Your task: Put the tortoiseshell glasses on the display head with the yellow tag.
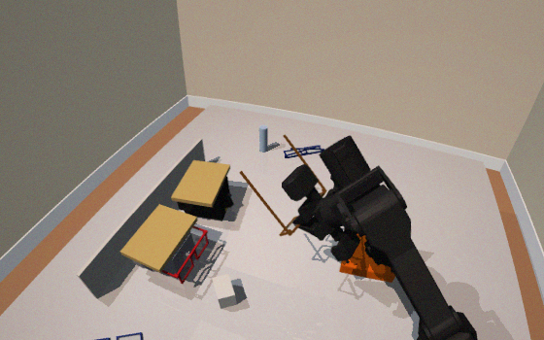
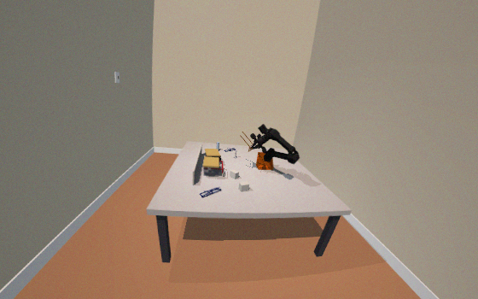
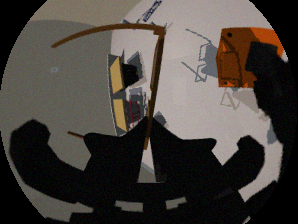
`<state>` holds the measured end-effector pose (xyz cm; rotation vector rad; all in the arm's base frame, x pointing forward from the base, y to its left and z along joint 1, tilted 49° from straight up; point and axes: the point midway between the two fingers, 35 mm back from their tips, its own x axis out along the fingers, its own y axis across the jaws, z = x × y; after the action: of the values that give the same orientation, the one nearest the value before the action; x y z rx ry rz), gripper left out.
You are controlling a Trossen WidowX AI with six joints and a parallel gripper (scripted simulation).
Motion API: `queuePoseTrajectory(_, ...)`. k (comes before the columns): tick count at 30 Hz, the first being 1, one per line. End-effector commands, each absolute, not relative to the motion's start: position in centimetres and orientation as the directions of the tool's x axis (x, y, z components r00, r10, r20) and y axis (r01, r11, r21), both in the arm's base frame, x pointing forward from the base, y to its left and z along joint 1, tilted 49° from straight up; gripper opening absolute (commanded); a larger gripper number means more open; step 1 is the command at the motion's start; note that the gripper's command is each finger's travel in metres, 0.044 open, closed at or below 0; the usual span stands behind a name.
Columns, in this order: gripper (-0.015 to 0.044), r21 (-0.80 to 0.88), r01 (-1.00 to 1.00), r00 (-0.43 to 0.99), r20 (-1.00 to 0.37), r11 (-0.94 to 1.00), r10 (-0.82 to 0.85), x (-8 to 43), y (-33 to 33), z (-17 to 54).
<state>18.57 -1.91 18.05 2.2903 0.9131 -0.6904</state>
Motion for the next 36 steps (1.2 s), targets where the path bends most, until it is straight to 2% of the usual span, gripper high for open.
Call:
queuePoseTrajectory(1, 0.0000, 0.319, 0.735, 0.633, -0.639, -0.598, 0.437, 18.6, -1.9, 18.0)
queuePoseTrajectory(36, 0.0000, 0.217, 0.927, 0.364, -0.721, -0.307, 0.590, 23.4, -5.5, 13.2)
